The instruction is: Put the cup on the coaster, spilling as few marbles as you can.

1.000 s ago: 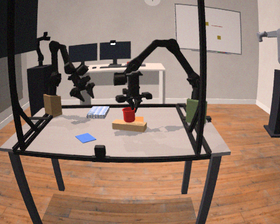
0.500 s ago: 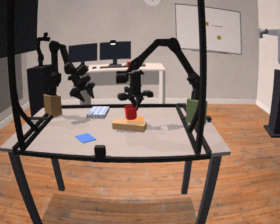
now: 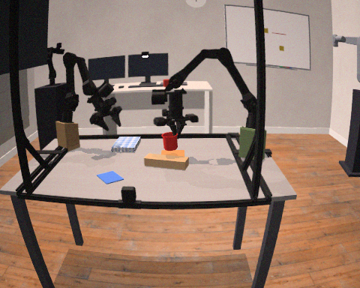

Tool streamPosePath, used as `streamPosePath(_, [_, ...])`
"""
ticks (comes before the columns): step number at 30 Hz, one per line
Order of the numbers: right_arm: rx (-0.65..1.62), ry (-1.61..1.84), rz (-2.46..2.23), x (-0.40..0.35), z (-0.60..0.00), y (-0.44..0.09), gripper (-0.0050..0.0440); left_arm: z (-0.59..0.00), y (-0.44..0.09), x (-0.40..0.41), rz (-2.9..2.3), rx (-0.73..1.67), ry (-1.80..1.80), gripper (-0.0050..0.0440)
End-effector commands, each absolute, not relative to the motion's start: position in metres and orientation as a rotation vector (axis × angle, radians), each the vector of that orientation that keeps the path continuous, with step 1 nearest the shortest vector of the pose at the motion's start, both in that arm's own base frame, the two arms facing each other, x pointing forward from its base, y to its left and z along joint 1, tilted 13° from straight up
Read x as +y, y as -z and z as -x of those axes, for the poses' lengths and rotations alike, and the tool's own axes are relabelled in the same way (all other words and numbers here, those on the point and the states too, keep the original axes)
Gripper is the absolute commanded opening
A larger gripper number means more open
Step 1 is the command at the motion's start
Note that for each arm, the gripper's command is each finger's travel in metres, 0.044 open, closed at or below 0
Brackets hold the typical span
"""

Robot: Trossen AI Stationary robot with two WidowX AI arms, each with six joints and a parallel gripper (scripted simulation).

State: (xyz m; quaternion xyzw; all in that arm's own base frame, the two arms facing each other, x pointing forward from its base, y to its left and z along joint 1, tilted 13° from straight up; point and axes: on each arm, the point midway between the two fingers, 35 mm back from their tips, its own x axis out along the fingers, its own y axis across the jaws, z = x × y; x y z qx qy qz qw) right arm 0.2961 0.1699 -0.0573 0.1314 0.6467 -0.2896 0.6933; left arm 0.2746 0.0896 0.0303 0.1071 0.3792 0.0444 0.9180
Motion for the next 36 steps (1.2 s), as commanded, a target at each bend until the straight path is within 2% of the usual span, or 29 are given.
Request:
streamPosePath(1, [1.44,0.641,-0.293,0.157,-0.302,0.051,0.0,-0.275,-0.03,0.09,-0.22,0.78,-0.091,0.04])
streamPosePath(21, [1.44,0.641,-0.293,0.125,-0.315,0.04,0.0,-0.275,-0.03,0.09,-0.22,0.78,-0.091,0.04])
streamPosePath(36, [1.44,0.641,-0.293,0.12,-0.316,0.062,0.0,-0.275,-0.03,0.09,-0.22,0.78,-0.091,0.04])
